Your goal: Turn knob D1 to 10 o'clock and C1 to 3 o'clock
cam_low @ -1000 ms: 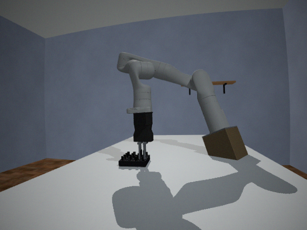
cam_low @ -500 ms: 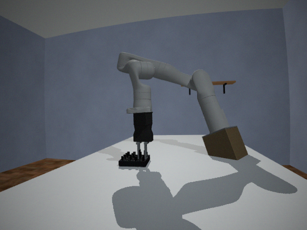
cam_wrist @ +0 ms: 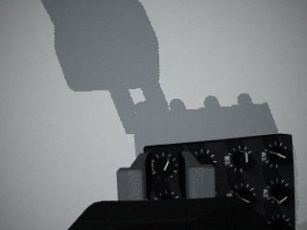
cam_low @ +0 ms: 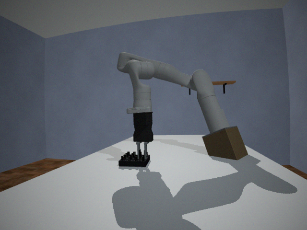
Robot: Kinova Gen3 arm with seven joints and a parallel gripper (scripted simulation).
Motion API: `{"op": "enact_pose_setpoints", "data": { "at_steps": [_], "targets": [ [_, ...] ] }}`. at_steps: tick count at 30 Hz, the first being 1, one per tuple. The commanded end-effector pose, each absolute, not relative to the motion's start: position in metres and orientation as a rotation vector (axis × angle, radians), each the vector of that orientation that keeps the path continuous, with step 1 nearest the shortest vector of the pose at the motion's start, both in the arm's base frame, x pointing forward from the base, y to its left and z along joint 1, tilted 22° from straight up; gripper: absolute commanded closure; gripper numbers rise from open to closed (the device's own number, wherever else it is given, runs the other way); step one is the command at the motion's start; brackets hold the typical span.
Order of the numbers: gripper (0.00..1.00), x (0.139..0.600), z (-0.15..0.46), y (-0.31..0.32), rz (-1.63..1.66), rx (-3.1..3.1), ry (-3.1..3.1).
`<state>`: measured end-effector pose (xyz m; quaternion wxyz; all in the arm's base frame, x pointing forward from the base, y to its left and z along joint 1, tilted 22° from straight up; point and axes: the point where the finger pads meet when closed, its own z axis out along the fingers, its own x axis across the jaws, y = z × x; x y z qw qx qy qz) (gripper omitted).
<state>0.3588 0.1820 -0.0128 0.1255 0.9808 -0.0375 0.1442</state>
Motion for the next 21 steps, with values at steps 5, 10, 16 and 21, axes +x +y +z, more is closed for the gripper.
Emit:
{"op": "enact_pose_setpoints", "data": {
  "at_steps": [5, 10, 16, 21],
  "targets": [
    [0.54, 0.358, -0.009, 0.184, 0.422, 2.858, -0.109],
    [0.54, 0.355, 0.002, 0.187, 0.422, 2.858, -0.109],
    [0.54, 0.35, 0.017, 0.191, 0.422, 2.858, -0.109],
    [0.54, 0.349, 0.022, 0.192, 0.422, 2.858, -0.109]
  ]
}}
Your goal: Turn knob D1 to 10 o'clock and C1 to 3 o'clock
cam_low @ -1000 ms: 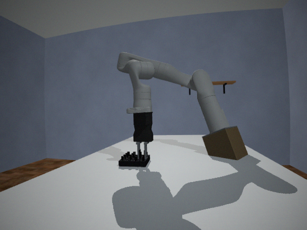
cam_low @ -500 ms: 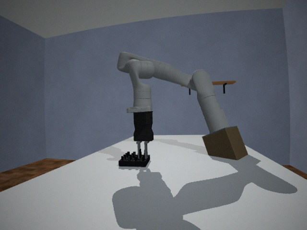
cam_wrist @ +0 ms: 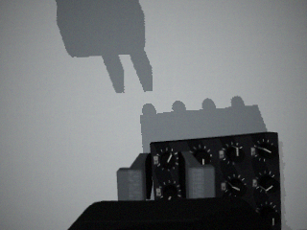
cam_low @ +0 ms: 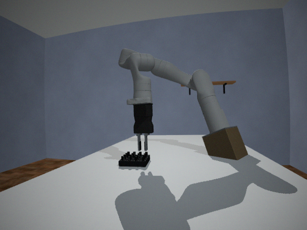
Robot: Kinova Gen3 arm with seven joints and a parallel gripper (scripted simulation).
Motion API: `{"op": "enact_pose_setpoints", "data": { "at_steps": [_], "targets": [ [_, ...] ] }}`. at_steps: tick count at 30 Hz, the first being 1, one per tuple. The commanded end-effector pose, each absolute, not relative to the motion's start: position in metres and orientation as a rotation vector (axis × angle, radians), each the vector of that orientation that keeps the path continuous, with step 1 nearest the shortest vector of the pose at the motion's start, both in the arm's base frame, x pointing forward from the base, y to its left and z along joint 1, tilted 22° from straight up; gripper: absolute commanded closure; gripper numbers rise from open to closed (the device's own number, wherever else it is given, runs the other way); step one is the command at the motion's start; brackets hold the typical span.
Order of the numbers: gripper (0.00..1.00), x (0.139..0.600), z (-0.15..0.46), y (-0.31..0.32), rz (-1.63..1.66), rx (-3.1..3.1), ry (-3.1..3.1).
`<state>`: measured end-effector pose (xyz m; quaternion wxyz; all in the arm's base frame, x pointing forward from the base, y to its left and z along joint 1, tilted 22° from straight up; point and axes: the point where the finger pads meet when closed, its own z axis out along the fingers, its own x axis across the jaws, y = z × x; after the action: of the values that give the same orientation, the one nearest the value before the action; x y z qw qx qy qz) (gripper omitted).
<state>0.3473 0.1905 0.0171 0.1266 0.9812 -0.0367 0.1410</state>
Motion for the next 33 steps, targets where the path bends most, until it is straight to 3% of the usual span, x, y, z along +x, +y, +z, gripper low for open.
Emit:
{"op": "enact_pose_setpoints", "data": {
  "at_steps": [1, 15, 16, 33],
  "targets": [
    [0.54, 0.349, 0.022, 0.192, 0.422, 2.858, -0.109],
    [0.54, 0.349, 0.023, 0.192, 0.422, 2.858, -0.109],
    [0.0, 0.349, 0.023, 0.192, 0.422, 2.858, -0.109],
    [0.0, 0.336, 0.067, 0.205, 0.422, 2.858, -0.109]
  ]
}}
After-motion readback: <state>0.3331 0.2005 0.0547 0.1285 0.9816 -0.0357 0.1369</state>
